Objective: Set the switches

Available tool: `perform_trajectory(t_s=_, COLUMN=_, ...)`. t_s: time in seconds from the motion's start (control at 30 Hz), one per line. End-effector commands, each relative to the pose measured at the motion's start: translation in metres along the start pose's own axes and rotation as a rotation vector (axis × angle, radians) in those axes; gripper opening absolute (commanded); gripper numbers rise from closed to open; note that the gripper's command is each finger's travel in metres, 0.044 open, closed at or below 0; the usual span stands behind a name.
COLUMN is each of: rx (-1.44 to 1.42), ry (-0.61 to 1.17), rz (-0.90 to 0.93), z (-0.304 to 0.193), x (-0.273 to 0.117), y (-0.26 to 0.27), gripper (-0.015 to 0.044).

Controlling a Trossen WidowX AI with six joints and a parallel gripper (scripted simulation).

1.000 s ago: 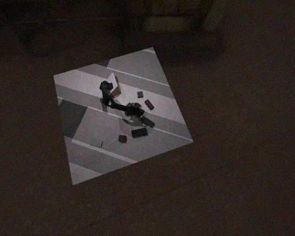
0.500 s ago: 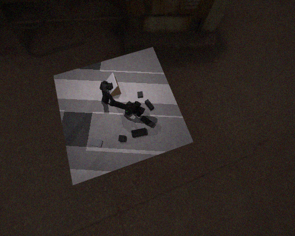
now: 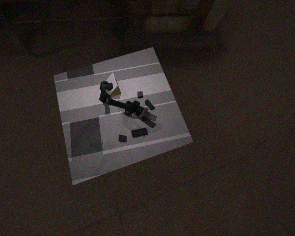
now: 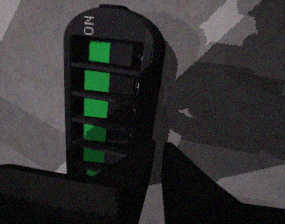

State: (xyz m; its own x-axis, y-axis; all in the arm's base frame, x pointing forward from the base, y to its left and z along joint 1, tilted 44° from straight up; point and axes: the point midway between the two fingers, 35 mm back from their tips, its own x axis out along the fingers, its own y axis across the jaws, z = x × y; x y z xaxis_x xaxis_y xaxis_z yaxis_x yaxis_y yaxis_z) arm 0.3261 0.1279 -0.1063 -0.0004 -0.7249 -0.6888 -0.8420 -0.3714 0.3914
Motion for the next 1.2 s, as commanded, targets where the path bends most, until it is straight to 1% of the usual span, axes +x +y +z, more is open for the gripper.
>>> perform_trajectory(t_s=0.0, rx=0.004, ry=-0.005, rz=-0.008, z=0.001, x=-0.029, y=0.001, gripper=0.0105)
perform_trajectory(t_s=0.07, rx=0.003, ry=-0.005, rz=-0.007, z=0.001, x=-0.046, y=0.004, gripper=0.0157)
perform_trajectory(t_s=0.27, rx=0.003, ry=-0.005, rz=-0.007, z=0.001, x=-0.048, y=0.005, gripper=0.0315)
perform_trajectory(t_s=0.67, rx=0.003, ry=-0.005, rz=-0.007, z=0.001, x=-0.048, y=0.005, gripper=0.0)
perform_trajectory(t_s=1.13, rx=0.003, ry=-0.005, rz=-0.007, z=0.001, x=-0.048, y=0.005, gripper=0.0)
perform_trajectory(t_s=1.17, rx=0.0, ry=-0.001, rz=-0.009, z=0.001, x=-0.047, y=0.004, gripper=0.0026)
